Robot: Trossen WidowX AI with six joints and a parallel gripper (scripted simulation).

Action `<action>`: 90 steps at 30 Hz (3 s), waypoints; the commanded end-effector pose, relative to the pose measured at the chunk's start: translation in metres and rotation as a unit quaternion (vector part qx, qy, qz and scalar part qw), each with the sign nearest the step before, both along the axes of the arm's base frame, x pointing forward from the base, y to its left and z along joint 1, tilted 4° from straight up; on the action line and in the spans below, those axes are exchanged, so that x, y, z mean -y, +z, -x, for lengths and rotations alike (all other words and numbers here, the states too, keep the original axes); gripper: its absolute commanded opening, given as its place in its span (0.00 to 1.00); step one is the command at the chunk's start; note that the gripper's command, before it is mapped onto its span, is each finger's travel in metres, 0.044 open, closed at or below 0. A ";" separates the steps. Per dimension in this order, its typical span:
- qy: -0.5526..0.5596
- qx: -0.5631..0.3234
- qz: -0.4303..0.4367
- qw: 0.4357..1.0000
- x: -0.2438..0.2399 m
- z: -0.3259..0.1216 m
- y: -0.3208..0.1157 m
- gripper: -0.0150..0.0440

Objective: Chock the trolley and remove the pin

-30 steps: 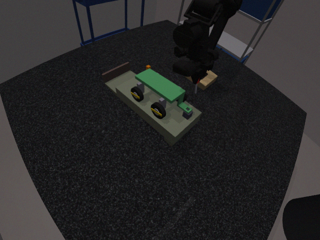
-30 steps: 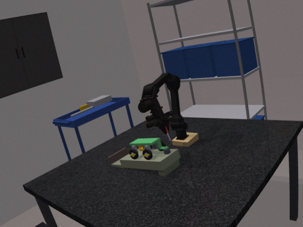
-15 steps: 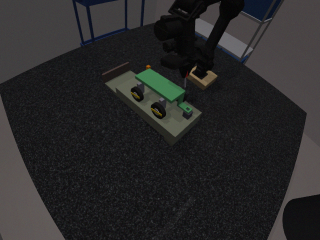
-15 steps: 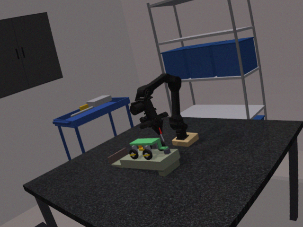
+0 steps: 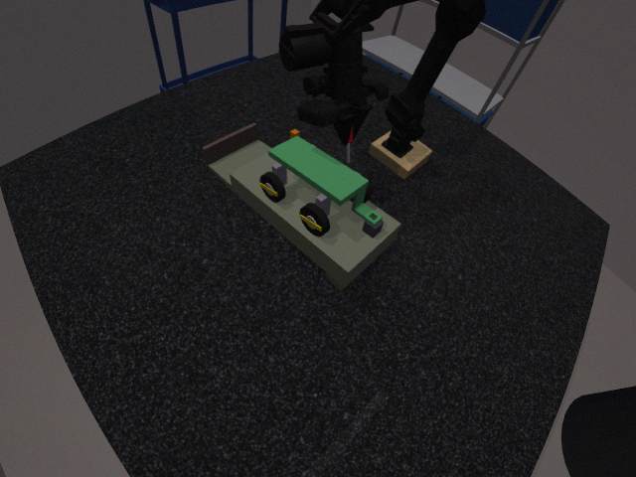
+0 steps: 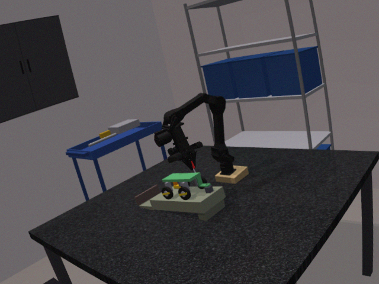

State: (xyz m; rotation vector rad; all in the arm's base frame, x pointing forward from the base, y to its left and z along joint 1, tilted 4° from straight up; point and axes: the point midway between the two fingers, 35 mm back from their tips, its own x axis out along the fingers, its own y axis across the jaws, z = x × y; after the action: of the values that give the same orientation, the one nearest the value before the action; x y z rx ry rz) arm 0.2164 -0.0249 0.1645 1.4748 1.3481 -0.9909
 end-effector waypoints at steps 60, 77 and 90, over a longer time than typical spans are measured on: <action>-0.508 -0.097 0.043 0.855 0.068 0.005 -0.012 0.25; -0.681 -0.103 0.044 0.724 0.066 0.004 -0.011 0.25; -0.681 -0.104 0.045 0.724 0.066 0.018 -0.027 0.25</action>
State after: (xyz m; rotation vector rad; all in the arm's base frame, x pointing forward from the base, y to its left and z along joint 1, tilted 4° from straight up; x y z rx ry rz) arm 0.2055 -0.0894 0.1444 2.2958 0.0620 -2.0981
